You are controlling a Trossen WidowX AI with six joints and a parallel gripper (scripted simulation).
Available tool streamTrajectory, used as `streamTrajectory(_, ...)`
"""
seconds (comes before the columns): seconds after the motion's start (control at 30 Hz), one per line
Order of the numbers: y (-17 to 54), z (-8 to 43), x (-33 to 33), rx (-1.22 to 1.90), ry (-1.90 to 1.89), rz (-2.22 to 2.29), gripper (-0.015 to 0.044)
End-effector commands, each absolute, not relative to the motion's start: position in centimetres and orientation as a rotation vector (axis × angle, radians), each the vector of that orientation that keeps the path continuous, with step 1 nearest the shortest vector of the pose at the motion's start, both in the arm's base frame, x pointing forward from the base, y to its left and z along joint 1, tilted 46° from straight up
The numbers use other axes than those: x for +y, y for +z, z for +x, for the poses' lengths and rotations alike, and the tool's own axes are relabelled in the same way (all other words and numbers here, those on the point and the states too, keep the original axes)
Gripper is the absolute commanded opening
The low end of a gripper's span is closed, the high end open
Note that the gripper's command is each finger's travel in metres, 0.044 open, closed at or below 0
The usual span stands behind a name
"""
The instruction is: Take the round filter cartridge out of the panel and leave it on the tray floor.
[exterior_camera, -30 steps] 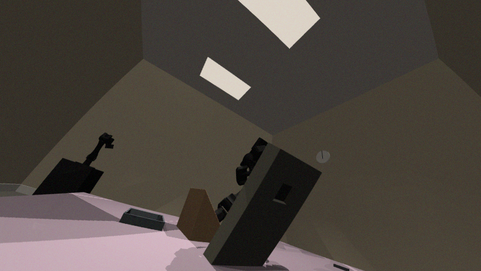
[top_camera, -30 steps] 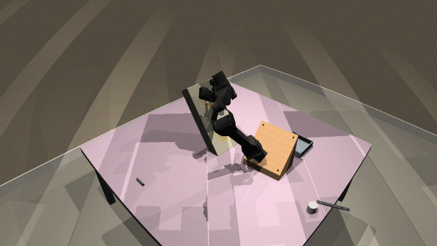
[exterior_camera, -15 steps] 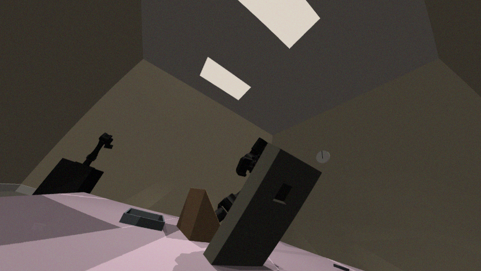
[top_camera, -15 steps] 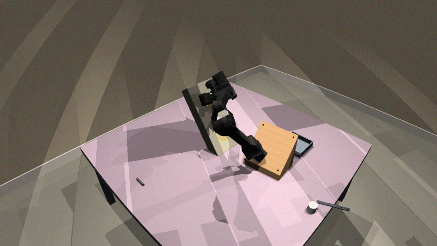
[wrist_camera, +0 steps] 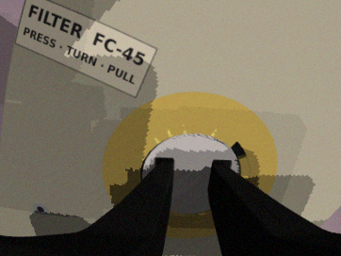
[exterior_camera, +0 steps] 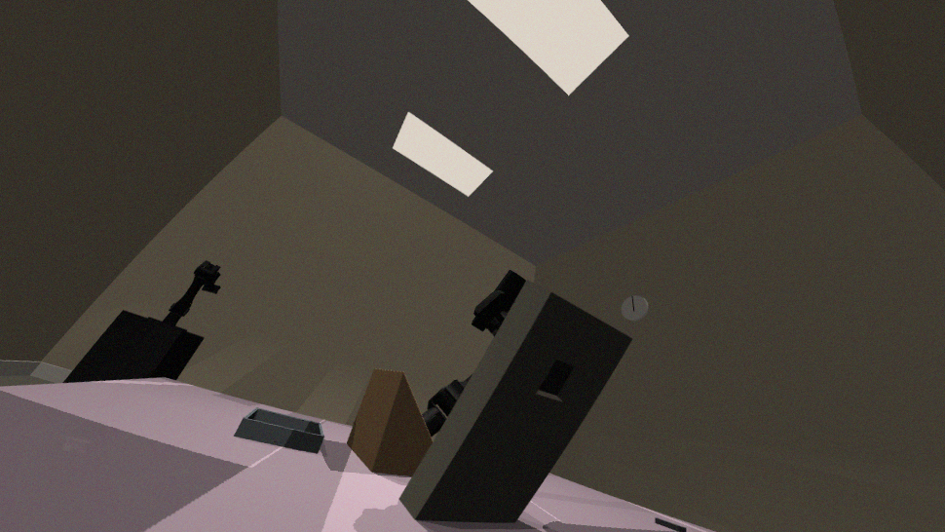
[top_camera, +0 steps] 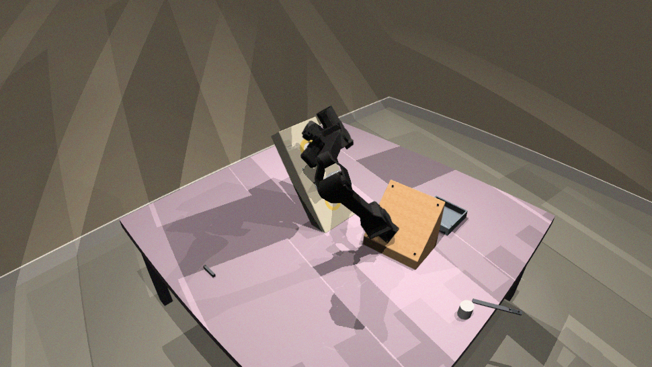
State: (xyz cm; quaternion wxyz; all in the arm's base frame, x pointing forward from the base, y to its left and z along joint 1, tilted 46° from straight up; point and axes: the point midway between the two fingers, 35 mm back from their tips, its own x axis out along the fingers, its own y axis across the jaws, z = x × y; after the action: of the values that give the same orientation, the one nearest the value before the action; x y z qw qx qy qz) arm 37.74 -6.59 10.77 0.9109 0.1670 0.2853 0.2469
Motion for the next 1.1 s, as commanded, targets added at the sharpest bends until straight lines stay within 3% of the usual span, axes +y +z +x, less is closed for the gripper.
streamTrajectory(0.0,10.36,38.15,-6.15,0.552,0.554,0.176,0.0)
streamTrajectory(0.67,10.34,38.18,-6.13,0.336,0.714,-0.477,0.0)
streamTrajectory(1.07,10.56,37.74,-6.63,0.386,0.687,-0.349,0.0)
